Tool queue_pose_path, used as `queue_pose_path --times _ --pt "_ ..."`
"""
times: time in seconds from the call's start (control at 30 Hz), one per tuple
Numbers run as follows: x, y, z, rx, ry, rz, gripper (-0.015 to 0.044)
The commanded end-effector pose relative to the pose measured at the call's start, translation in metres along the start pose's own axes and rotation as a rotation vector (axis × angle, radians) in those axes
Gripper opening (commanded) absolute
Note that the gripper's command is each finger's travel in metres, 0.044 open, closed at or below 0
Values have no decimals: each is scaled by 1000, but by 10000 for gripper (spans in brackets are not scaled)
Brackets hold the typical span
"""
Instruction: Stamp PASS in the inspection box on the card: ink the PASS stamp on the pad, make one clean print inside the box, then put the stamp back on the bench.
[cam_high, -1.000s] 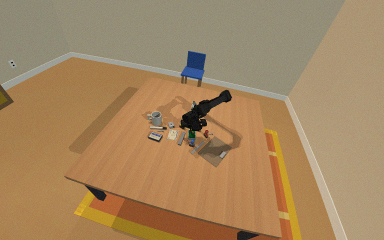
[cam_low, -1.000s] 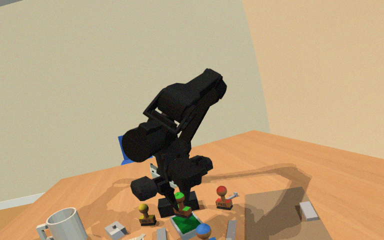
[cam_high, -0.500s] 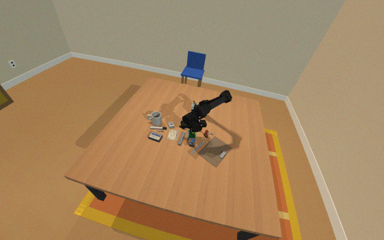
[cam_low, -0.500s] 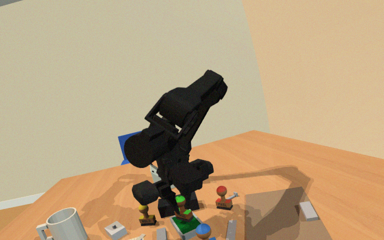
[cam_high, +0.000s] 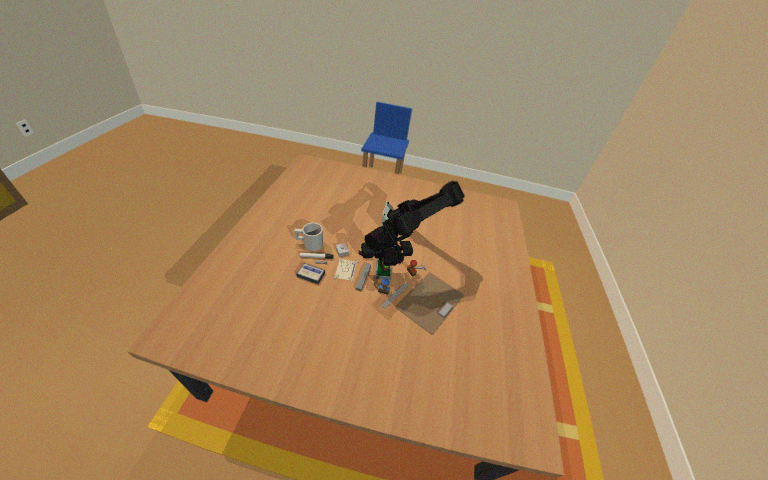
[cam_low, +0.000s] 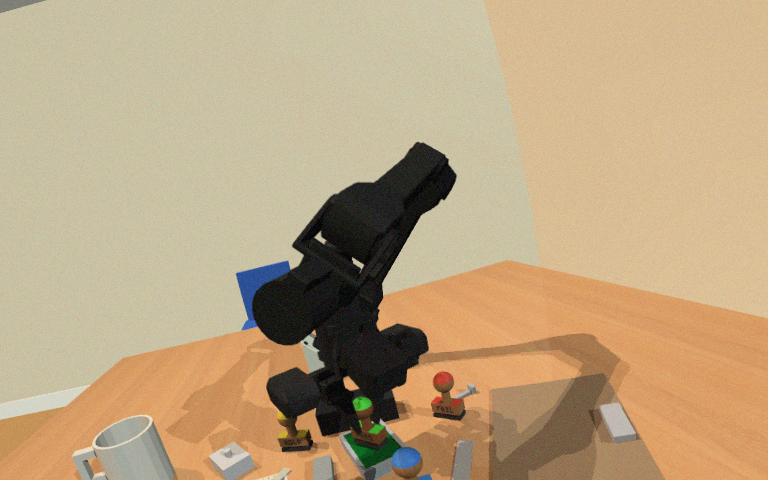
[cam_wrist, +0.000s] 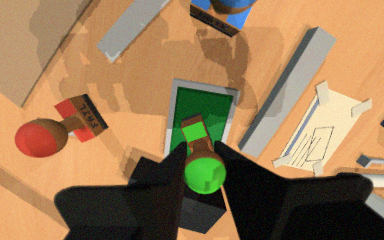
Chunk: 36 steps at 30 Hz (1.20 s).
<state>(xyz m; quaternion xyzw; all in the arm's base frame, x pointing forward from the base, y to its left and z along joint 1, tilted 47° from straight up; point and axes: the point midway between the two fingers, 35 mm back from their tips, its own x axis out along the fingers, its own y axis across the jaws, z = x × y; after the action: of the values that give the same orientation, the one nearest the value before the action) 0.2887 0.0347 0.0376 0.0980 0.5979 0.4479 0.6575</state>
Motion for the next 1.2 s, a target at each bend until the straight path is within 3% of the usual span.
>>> queue_pose_path --times 0.0,1.17 --pt "1 1 1 1 -5 1 0" --pt "5 1 1 0 -5 1 0"
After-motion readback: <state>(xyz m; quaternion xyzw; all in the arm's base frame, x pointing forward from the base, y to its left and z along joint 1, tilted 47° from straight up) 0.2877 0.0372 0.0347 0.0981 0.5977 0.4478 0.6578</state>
